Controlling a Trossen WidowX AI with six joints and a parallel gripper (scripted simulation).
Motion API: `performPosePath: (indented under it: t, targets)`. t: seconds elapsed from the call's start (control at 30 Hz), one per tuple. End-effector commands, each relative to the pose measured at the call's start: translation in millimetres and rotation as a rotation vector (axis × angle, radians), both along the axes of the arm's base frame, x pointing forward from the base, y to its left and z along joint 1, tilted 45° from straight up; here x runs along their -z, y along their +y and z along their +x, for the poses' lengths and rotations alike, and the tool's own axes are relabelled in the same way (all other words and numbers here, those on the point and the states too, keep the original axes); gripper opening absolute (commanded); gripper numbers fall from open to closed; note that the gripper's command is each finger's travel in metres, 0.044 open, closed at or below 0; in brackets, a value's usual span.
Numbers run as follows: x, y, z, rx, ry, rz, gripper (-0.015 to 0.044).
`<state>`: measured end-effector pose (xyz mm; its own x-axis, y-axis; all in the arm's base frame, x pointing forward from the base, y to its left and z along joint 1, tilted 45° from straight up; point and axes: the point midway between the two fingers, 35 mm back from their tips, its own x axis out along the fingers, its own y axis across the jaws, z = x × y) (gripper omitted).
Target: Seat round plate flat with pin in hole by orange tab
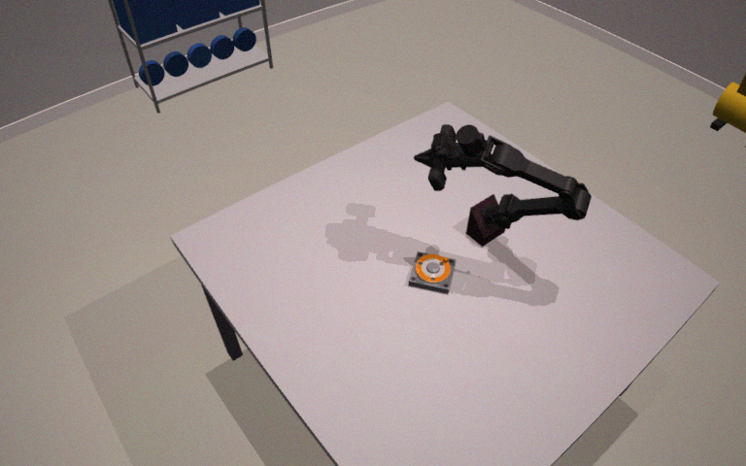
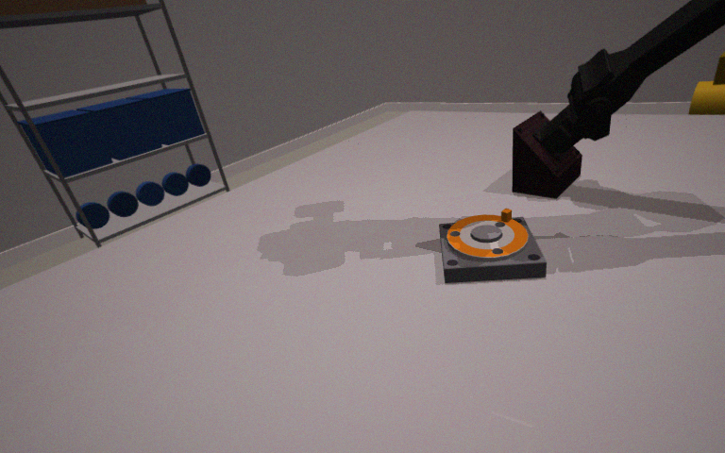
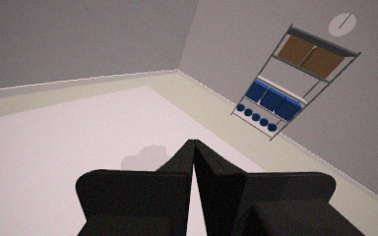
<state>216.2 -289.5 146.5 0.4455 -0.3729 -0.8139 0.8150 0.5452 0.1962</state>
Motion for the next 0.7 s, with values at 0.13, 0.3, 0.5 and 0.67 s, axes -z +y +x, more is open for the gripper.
performPosePath:
  t: [0.13, 0.3, 0.5, 0.67]
  targets:
    - [63, 122, 30, -0.566, 0.139, 0.335, 0.0000]
    - [78, 192, 27, -0.854, 0.172, 0.530, 0.0000]
    - [77, 270, 10, -1.160, 0.171, 0.790, 0.0000]
    - [77, 271, 10, -1.163, 0.171, 0.793, 0.0000]
